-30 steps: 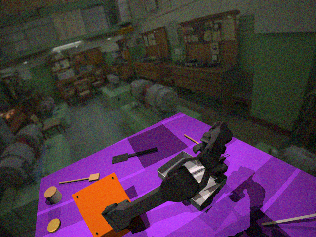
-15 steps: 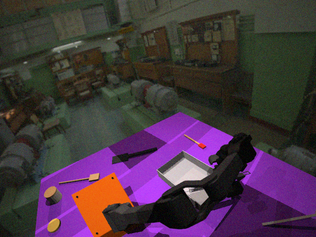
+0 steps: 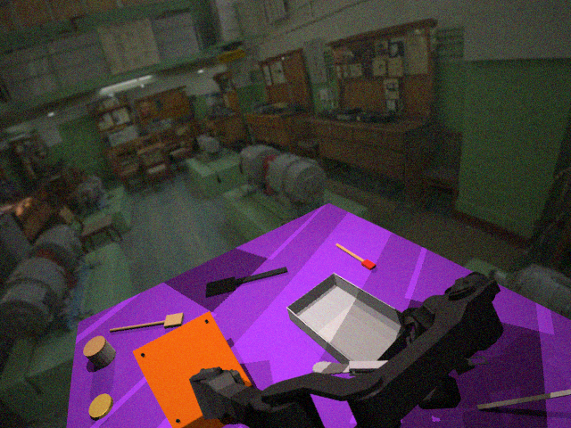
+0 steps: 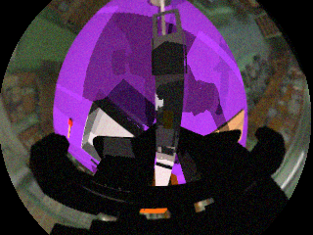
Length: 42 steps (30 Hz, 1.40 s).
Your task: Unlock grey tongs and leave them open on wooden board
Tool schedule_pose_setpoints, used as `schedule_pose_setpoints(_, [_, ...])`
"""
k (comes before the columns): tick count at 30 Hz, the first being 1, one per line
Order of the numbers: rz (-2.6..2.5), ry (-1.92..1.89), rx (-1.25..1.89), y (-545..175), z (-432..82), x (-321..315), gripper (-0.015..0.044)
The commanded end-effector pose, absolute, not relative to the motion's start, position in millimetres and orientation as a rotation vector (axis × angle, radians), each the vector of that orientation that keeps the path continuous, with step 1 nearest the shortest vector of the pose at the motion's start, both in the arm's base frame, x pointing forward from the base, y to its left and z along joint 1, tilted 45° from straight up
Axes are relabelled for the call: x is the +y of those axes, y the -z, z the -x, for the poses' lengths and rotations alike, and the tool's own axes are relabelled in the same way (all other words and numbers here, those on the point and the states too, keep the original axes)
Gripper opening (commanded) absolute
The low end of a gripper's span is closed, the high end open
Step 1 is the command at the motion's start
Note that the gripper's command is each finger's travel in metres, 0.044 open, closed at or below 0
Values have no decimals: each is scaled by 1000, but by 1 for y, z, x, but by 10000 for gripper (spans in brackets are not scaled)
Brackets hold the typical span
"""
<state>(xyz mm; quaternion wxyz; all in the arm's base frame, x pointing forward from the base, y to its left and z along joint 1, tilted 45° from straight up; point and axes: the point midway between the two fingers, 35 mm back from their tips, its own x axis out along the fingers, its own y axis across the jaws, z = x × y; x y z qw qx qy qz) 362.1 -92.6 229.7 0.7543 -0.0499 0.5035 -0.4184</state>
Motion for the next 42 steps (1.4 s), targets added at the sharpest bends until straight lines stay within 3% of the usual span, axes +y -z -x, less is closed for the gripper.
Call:
schedule_pose_setpoints(1, [61,942,1067,-246,-345,-103,-150])
schedule_pose_setpoints(11, [-44,1031,984,-279,-301,-130,-150])
schedule_pose_setpoints(42, [-361,1130,982,-288,-217,-210,-150])
